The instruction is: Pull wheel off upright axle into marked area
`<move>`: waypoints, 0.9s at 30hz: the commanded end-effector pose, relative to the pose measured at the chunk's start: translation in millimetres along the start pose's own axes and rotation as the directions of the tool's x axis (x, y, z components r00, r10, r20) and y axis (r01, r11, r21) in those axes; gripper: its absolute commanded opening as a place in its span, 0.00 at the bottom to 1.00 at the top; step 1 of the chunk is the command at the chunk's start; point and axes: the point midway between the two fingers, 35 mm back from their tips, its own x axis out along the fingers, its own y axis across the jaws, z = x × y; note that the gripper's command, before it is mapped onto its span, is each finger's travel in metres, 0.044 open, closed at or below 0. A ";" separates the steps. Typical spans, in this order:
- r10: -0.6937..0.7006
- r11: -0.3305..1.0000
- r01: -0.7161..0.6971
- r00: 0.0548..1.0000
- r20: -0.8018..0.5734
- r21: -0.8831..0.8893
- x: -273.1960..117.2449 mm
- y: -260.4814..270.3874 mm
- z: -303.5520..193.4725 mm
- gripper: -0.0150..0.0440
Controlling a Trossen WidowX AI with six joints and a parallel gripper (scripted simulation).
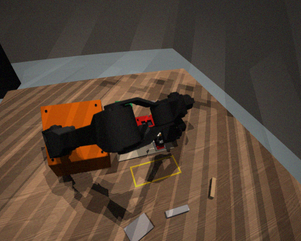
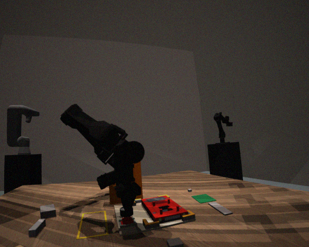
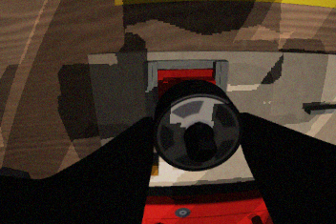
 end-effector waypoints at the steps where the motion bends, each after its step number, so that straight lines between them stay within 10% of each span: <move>1: 0.004 1.000 -0.004 1.000 -0.001 -0.003 -5.4 0.1 -0.7 0.25; 27: 0.006 1.000 -0.006 1.000 0.000 -0.006 -14.0 0.2 -1.0 0.25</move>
